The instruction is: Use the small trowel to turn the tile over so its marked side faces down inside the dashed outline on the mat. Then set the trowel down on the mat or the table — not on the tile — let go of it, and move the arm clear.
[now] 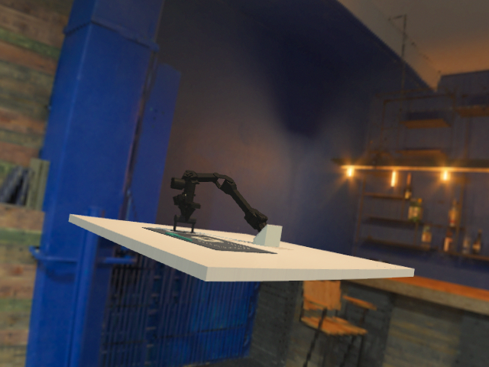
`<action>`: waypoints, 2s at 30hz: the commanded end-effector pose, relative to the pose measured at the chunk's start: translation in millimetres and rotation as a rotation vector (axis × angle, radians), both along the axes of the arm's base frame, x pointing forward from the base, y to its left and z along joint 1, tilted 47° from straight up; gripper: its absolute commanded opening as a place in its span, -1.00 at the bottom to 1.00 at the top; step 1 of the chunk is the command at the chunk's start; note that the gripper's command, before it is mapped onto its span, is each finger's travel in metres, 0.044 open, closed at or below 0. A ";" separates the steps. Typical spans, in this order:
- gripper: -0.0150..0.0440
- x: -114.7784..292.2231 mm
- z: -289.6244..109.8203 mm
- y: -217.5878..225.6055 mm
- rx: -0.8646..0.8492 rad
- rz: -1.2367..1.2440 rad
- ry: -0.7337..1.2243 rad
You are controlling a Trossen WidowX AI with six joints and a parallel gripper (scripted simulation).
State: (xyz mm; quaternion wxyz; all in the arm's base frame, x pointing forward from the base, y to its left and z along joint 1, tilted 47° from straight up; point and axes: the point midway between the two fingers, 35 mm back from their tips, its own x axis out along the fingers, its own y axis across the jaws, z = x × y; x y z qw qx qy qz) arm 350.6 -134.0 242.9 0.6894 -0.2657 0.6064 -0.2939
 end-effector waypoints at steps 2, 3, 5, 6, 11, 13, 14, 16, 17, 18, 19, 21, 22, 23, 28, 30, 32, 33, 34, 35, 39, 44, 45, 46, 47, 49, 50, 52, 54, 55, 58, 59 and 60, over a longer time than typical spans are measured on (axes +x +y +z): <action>-0.05 -0.6 0.5 -2.4 -0.007 -0.003 0.002; -0.05 -0.6 0.5 -2.4 -0.007 -0.003 0.002; -0.05 -0.6 0.5 -2.4 -0.007 -0.003 0.002; -0.05 -0.6 0.5 -2.4 -0.007 -0.003 0.002; -0.05 -0.6 0.5 -2.4 -0.007 -0.003 0.002; -0.05 -0.6 0.5 -2.4 -0.005 -0.017 -0.012; -0.05 -0.6 0.5 -2.4 -0.003 -0.034 -0.030; -0.05 -0.6 0.5 -2.4 0.002 -0.074 -0.074; -0.05 -0.6 0.5 -2.4 0.005 -0.094 -0.096; -0.05 -0.6 0.5 -2.4 0.008 -0.115 -0.118; -0.05 -0.6 0.5 -2.4 0.011 -0.135 -0.140; -0.05 -0.6 0.5 -2.4 0.016 -0.176 -0.183; -0.05 -0.6 0.5 -2.4 0.019 -0.196 -0.205; -0.05 -0.6 0.5 -2.4 0.021 -0.216 -0.227; -0.05 -0.6 0.5 -2.4 0.035 -0.317 -0.336; -0.05 -0.6 0.5 -2.4 0.040 -0.358 -0.380; -0.05 -0.6 0.5 -2.4 0.046 -0.399 -0.424; -0.05 -0.6 0.5 -2.4 0.048 -0.419 -0.445; -0.05 -0.6 0.5 -2.4 0.051 -0.439 -0.467; -0.05 -0.6 0.5 -2.4 0.054 -0.459 -0.489; -0.05 -0.6 0.5 -2.4 0.065 -0.540 -0.577; -0.05 -0.6 0.4 -2.4 0.078 -0.642 -0.686; -0.05 -0.6 0.4 -2.4 0.081 -0.662 -0.708; -0.05 -0.6 0.4 -2.4 0.084 -0.682 -0.730; -0.05 -0.6 0.4 -2.4 0.086 -0.702 -0.751; -0.05 -0.6 0.4 -2.4 0.092 -0.743 -0.795; -0.05 -0.6 0.4 -2.4 0.094 -0.760 -0.813; -0.05 -0.6 0.4 -2.4 0.096 -0.773 -0.828; -0.05 -0.6 0.4 -2.4 0.096 -0.773 -0.828; -0.05 -0.6 0.4 -2.4 0.096 -0.773 -0.828; 0.22 -0.6 0.4 -2.4 0.096 -0.773 -0.828; 0.31 -0.6 0.4 -2.4 0.096 -0.773 -0.828; 0.39 -0.6 0.4 -2.4 0.096 -0.773 -0.828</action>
